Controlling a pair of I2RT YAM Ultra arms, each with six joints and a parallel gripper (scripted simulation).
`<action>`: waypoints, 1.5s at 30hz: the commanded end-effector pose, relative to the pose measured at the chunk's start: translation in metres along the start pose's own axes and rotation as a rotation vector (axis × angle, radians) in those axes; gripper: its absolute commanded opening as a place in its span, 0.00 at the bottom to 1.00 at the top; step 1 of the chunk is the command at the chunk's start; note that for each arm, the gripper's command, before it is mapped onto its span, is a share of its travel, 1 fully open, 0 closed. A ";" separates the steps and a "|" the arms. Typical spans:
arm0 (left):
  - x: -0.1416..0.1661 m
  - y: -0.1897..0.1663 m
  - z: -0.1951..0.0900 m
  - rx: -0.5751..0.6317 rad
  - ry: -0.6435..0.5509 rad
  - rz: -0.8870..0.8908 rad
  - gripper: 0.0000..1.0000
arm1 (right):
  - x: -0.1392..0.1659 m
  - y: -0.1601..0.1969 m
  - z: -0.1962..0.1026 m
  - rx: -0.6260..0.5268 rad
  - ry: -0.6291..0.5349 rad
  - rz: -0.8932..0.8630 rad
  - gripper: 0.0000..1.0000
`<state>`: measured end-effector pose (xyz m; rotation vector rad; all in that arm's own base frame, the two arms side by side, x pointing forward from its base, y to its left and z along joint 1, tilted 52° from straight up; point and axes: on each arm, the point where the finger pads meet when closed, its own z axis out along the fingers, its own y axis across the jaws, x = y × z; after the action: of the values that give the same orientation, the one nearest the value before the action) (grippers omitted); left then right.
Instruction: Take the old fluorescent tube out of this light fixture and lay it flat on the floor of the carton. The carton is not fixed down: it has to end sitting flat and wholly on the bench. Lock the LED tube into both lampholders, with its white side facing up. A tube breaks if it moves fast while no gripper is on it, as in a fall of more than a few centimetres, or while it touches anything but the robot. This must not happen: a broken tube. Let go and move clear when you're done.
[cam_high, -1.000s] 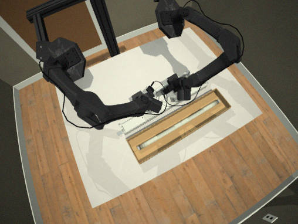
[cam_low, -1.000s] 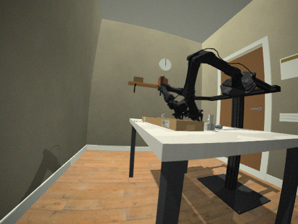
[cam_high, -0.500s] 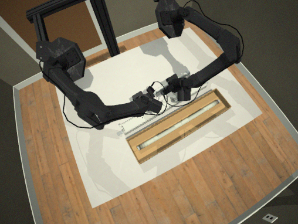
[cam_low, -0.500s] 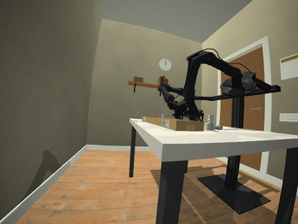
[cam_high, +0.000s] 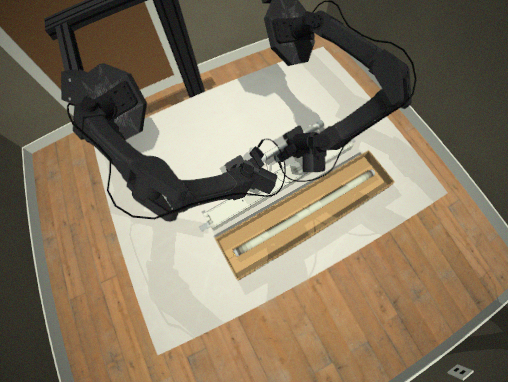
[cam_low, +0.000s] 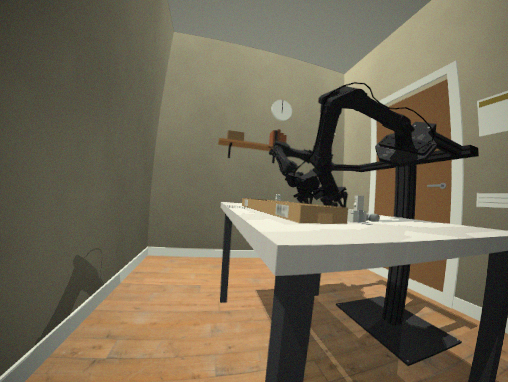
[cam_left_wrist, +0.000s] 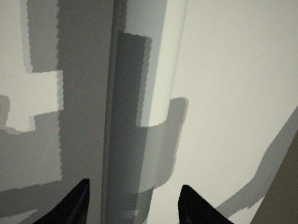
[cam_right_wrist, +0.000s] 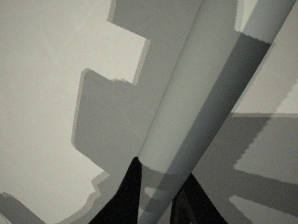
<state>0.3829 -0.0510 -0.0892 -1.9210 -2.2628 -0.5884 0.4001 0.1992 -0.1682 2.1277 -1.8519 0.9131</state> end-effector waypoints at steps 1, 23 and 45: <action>-0.011 0.005 -0.027 -0.016 -0.030 0.010 0.49 | -0.023 0.002 -0.002 0.017 -0.041 -0.013 0.11; -0.011 -0.004 -0.059 -0.013 -0.026 0.037 0.49 | -0.023 0.002 -0.002 0.017 -0.041 -0.013 0.11; -0.028 -0.044 -0.081 -0.459 0.038 0.045 0.49 | -0.023 0.002 -0.002 0.017 -0.041 -0.013 0.11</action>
<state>0.3263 -0.1022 -0.0436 -2.0797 -2.1649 -1.1102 0.4001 0.1992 -0.1682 2.1277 -1.8519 0.9131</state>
